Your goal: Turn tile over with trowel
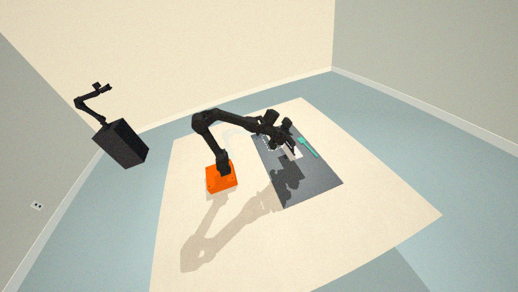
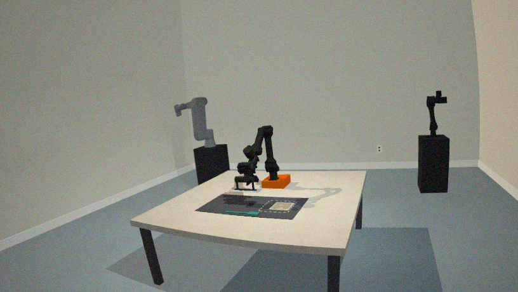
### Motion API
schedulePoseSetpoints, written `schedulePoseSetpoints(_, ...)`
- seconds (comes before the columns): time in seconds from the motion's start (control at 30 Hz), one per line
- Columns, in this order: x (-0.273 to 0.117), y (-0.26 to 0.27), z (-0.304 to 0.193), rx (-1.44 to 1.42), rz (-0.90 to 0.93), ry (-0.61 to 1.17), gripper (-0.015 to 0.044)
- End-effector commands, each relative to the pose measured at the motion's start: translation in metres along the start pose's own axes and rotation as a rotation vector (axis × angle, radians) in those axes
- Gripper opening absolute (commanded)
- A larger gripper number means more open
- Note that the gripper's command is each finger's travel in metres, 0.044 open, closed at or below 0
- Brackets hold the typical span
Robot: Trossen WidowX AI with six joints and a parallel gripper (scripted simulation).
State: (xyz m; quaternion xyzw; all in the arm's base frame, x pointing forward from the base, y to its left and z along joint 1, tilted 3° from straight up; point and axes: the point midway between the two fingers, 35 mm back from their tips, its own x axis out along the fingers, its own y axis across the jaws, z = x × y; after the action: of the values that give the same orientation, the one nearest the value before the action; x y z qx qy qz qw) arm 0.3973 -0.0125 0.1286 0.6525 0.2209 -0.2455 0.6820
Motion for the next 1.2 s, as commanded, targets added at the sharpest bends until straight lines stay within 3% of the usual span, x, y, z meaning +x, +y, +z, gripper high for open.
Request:
schedulePoseSetpoints(0.0, -0.001, 0.004, 0.000, -0.004, 0.011, 0.004, 0.0000)
schedulePoseSetpoints(0.37, 0.002, 0.009, -0.010, -0.005, 0.012, 0.011, 0.0000)
schedulePoseSetpoints(1.17, 0.048, 0.040, -0.195, 0.023, -0.034, 0.047, 0.0000)
